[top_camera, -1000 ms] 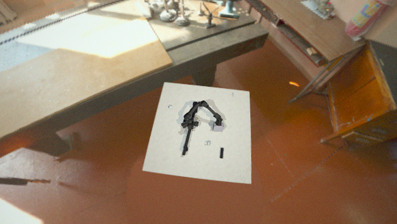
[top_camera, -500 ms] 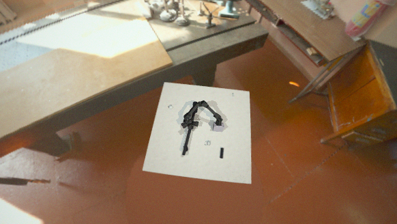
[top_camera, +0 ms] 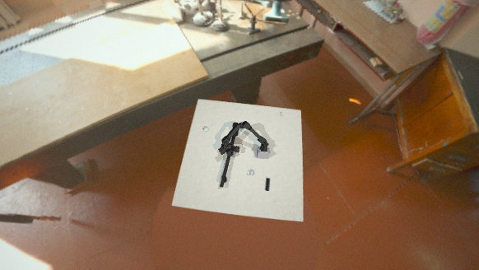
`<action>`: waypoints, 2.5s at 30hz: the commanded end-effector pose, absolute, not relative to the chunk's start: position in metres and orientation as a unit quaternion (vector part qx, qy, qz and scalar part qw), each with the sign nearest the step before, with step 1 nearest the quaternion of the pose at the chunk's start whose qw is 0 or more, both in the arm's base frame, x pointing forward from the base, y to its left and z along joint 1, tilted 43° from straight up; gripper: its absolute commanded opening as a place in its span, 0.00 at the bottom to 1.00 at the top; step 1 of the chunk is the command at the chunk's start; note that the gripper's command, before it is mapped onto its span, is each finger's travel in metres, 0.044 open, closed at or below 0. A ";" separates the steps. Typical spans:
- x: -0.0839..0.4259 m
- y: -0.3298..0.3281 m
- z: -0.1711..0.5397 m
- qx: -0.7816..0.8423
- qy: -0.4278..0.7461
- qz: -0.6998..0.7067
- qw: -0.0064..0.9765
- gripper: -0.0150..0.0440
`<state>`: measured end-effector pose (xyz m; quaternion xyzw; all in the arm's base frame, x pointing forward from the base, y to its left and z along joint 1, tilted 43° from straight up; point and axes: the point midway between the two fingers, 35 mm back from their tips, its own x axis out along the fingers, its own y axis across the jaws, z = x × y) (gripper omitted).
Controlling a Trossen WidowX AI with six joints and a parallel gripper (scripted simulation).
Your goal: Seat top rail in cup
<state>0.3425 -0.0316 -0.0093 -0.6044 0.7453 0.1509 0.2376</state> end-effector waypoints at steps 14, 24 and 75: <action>0.343 -0.030 -0.005 -0.606 0.746 0.147 0.234 0.25; 0.344 -0.029 -0.003 -0.606 0.746 0.147 0.233 0.25; 0.342 -0.034 0.006 -0.600 0.752 0.149 0.231 0.25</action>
